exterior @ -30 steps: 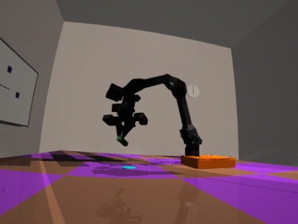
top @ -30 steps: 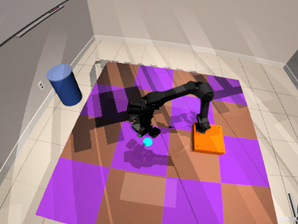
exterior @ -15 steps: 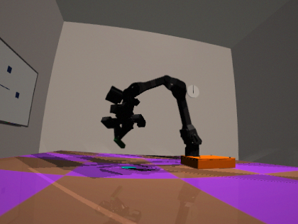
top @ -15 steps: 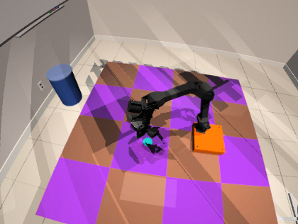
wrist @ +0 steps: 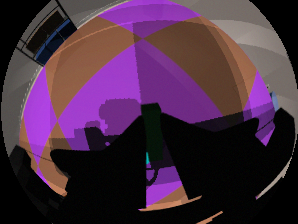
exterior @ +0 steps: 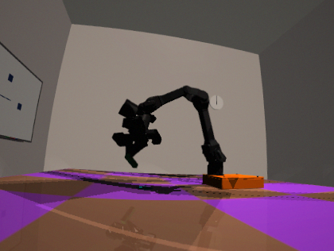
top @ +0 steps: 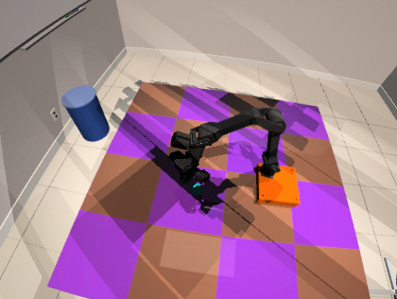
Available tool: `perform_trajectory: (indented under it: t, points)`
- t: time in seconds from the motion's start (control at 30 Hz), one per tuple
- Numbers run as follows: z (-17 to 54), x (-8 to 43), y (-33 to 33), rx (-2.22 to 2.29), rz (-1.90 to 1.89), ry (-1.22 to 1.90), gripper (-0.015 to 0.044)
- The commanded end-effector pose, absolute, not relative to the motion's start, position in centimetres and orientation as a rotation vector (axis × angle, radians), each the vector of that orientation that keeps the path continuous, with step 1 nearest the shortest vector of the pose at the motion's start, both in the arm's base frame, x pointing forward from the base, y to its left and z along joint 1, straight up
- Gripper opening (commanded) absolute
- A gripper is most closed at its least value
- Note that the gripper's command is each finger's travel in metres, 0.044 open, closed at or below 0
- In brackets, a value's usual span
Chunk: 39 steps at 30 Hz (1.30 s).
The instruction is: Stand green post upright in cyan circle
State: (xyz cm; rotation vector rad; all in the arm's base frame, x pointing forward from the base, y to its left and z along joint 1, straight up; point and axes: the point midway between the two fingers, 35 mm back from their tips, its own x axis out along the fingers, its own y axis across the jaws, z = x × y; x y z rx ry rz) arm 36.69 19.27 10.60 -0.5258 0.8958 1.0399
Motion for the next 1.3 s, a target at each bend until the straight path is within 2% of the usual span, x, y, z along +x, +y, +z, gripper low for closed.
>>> perform_trajectory:
  t: [0.0, 1.27]
  points:
    - [10.7, 36.76, 19.31, -0.497, 1.046, 0.869, 0.0023]
    - [10.62, 37.75, 18.76, -0.323, 1.081, 0.661, 0.0023]
